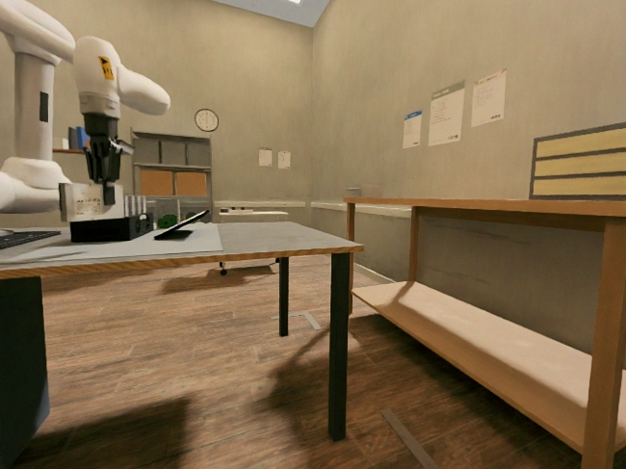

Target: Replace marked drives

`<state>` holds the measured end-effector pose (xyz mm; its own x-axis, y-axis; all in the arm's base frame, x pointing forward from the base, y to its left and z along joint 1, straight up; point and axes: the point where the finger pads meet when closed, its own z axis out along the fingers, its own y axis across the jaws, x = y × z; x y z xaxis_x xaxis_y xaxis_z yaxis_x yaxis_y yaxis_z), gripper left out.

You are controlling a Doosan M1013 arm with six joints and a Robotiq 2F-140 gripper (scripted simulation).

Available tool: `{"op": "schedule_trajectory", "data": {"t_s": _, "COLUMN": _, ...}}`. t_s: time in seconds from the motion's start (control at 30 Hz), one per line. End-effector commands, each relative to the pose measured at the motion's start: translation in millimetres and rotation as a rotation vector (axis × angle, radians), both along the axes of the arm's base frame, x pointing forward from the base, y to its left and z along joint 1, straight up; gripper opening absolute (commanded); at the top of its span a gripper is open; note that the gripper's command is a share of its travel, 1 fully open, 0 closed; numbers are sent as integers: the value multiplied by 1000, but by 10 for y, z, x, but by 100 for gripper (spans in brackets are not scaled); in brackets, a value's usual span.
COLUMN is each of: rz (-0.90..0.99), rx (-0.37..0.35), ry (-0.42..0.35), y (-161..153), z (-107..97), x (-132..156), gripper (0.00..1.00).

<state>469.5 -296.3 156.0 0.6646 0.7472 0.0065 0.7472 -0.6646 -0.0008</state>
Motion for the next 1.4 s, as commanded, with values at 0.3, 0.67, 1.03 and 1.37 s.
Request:
{"op": "schedule_trajectory", "data": {"t_s": 0.3, "rz": 0, "rx": 0, "ry": -1, "y": -4, "z": 391, "x": 2, "gripper": 10}}
{"op": "schedule_trajectory", "data": {"t_s": 0.67, "rz": 0, "rx": 0, "ry": -1, "y": -5, "z": 661, "x": 0, "gripper": 10}}
{"op": "schedule_trajectory", "data": {"t_s": 1.03, "rz": 0, "rx": 0, "ry": -1, "y": -6, "z": 885, "x": -1, "gripper": 10}}
{"op": "schedule_trajectory", "data": {"t_s": 1.37, "rz": 0, "rx": 0, "ry": -1, "y": -7, "z": 1059, "x": -1, "gripper": 10}}
